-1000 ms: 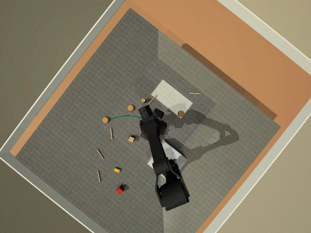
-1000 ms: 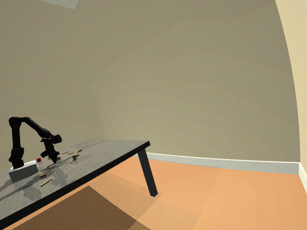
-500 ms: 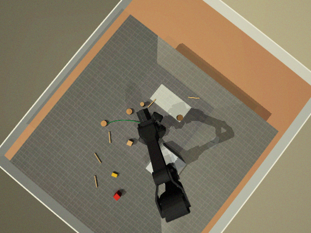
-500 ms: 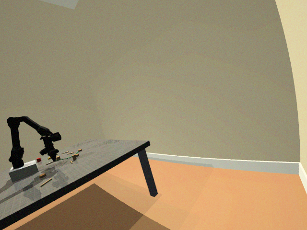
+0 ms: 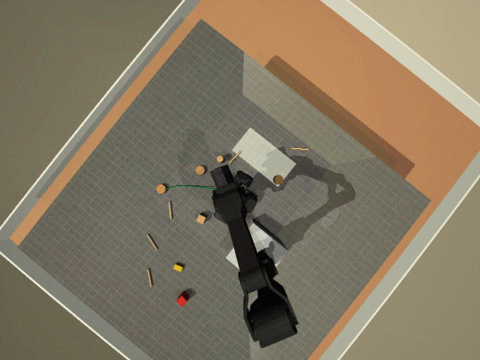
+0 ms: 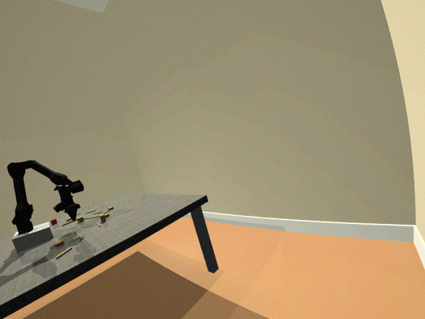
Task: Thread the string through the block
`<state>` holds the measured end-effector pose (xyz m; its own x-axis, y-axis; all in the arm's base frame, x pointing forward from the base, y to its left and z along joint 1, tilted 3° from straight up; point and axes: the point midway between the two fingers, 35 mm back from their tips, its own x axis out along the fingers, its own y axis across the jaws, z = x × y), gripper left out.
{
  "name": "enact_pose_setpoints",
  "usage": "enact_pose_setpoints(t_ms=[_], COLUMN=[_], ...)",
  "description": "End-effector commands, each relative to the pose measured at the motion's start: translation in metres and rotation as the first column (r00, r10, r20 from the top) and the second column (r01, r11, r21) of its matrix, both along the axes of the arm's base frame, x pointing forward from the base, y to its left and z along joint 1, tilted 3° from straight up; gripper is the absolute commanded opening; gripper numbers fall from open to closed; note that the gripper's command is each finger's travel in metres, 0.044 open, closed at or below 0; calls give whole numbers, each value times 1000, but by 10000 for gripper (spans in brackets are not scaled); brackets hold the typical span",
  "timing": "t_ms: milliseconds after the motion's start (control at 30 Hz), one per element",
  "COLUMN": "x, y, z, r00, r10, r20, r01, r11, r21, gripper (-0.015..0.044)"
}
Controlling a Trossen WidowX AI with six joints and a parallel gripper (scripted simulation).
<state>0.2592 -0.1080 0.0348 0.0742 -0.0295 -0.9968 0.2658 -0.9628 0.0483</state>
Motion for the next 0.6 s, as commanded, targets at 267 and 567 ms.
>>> enact_pose_setpoints(t_ms=[267,567], x=[2,10], y=[2,5], z=[8,17], r00=[1000,999], r10=[-1,-3], r20=[-13,-46], r01=[1,3], r11=[1000,1000], r21=[0,-1], gripper=[0,0])
